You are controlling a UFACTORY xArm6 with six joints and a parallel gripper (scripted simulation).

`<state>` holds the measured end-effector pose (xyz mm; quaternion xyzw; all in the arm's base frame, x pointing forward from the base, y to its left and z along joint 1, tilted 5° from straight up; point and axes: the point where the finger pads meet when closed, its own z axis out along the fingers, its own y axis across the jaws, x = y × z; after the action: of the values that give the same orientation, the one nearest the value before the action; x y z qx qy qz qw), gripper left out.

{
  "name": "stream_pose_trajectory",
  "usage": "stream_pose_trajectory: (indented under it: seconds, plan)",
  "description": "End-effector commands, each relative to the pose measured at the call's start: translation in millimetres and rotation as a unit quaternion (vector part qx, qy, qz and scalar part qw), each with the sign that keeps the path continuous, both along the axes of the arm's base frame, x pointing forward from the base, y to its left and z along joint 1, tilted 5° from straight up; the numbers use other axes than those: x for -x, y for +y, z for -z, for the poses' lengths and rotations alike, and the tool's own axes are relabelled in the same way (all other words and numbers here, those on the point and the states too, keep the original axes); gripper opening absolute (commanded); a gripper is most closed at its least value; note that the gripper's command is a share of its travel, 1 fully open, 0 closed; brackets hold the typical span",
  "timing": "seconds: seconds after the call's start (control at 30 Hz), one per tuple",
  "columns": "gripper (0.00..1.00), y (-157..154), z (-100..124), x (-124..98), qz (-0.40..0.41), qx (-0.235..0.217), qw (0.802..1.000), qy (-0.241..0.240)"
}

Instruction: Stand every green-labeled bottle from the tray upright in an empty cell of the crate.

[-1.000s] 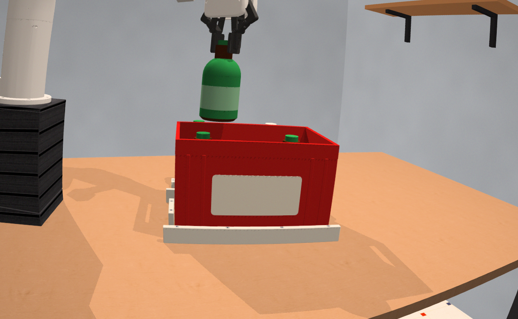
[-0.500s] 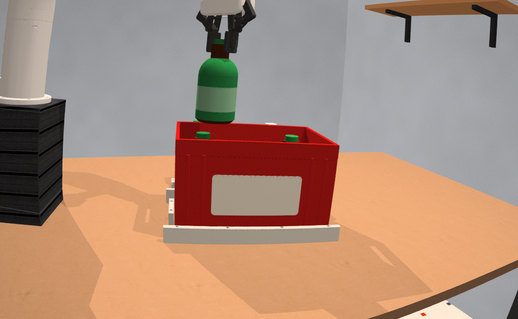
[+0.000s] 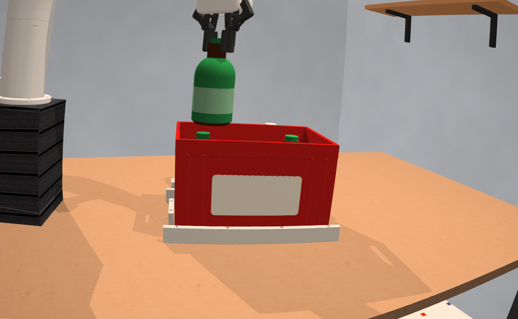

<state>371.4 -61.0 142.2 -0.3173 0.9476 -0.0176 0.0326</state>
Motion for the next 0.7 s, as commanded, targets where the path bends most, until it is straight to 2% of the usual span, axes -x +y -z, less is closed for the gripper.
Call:
stream_pose_trajectory:
  seconds: [0.0, 0.67]
  plan:
    - [0.0, -8.3, -1.5, 2.7, 0.0, 0.0, 1.0, -0.002]
    - [0.0, -26.3, -1.0, 11.8, 0.0, 0.0, 1.0, -0.002]
